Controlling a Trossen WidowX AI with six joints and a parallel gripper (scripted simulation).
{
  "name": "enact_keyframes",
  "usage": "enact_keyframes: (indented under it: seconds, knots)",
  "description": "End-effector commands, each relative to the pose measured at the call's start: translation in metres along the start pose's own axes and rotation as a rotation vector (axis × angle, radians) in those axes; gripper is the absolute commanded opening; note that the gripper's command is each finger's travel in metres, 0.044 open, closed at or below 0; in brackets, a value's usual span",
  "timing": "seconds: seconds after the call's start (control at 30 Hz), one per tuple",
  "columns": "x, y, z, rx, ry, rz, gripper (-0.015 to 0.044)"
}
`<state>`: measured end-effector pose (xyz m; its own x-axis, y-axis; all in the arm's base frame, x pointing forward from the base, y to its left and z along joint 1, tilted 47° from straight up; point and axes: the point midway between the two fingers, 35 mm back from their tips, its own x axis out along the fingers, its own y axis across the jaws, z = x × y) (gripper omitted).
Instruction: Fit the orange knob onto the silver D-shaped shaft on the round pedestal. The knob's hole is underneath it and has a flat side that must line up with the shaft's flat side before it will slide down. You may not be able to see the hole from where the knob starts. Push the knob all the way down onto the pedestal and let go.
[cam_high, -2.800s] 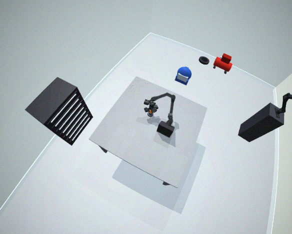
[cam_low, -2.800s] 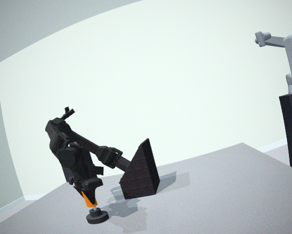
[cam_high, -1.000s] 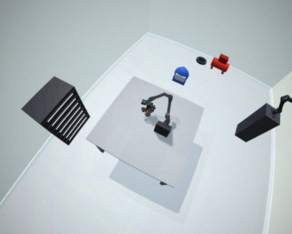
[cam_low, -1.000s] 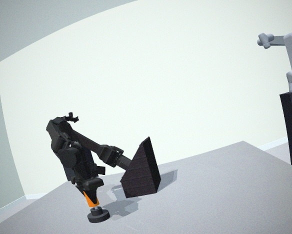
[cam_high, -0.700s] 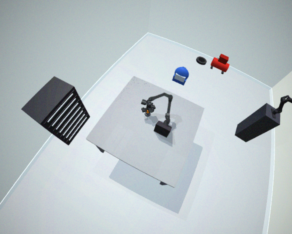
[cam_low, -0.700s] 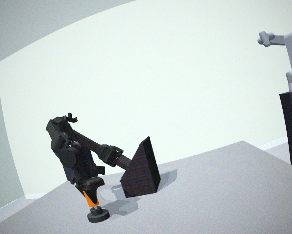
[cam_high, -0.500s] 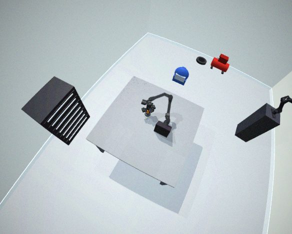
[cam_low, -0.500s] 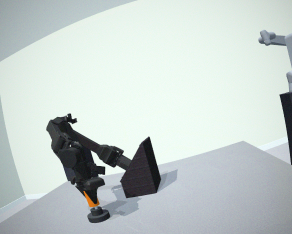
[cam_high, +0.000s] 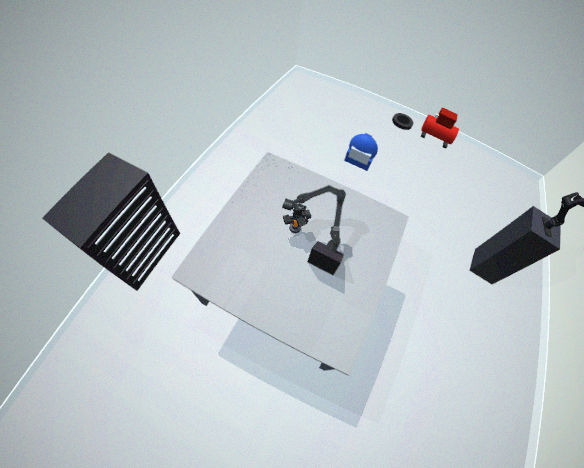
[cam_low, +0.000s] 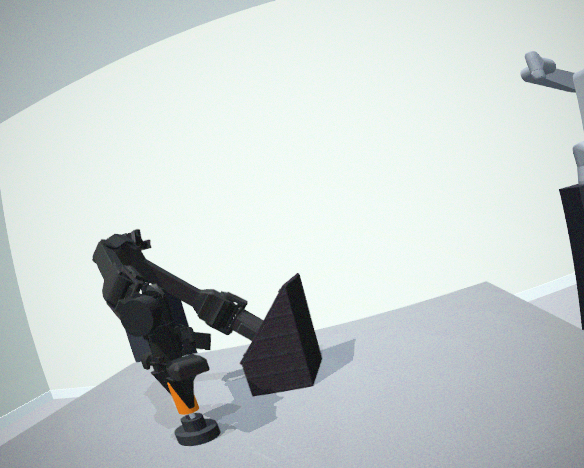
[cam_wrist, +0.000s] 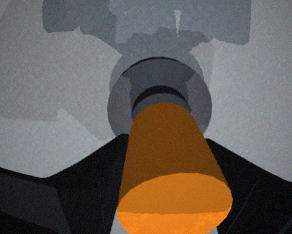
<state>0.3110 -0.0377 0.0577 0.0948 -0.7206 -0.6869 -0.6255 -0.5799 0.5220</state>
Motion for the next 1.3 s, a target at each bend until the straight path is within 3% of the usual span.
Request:
enact_keyframes:
  seconds: [0.0, 1.27]
  knots:
    - [0.0, -0.001, -0.001, 0.027, 0.001, 0.0, 0.0]
    - [0.013, 0.0, 0.0, -0.048, 0.002, -0.003, 0.0]
